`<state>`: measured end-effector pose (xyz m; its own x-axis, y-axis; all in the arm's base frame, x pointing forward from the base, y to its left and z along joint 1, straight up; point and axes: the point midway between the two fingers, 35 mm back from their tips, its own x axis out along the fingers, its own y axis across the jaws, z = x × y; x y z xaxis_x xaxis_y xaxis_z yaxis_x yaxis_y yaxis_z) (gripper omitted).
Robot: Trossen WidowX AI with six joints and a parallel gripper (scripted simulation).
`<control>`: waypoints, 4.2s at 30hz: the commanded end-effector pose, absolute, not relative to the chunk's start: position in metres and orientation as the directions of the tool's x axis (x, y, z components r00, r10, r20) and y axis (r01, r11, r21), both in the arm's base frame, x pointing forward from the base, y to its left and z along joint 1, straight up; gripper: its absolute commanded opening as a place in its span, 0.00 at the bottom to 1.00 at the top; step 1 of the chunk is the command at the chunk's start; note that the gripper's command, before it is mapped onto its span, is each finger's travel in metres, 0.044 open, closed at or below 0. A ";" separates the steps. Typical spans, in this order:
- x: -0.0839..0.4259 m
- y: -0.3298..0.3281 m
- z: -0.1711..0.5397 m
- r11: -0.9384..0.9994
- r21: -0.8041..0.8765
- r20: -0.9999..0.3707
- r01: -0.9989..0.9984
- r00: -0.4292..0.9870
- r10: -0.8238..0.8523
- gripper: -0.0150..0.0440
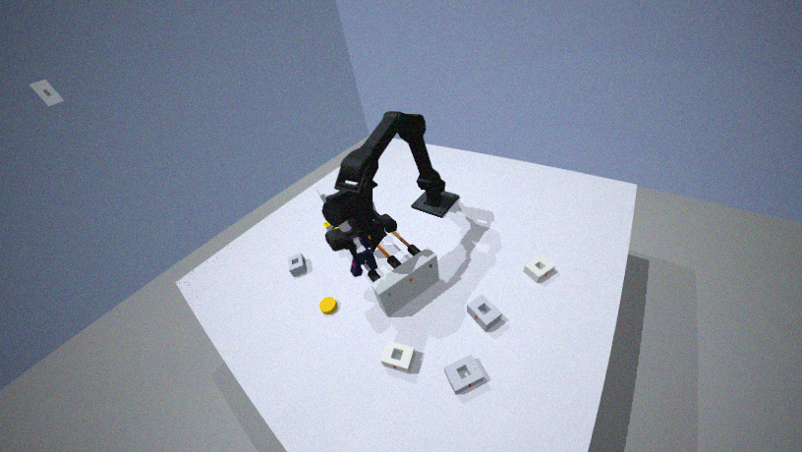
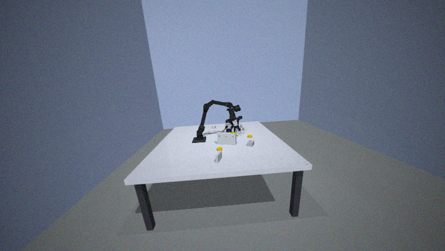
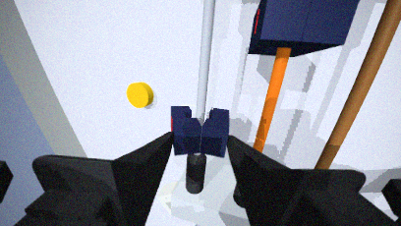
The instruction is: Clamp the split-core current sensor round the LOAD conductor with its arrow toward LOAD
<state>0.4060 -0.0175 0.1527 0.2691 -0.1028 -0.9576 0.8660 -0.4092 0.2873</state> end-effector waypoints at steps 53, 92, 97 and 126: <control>0.418 -0.023 0.152 -0.423 0.087 -0.996 0.902 0.085 -0.023 1.00; 0.422 -0.026 0.096 -0.424 0.098 -0.995 0.900 0.098 -0.022 0.94; 0.422 -0.026 0.096 -0.424 0.098 -0.995 0.900 0.098 -0.022 0.89; 0.422 -0.026 0.096 -0.424 0.098 -0.995 0.900 0.098 -0.022 0.25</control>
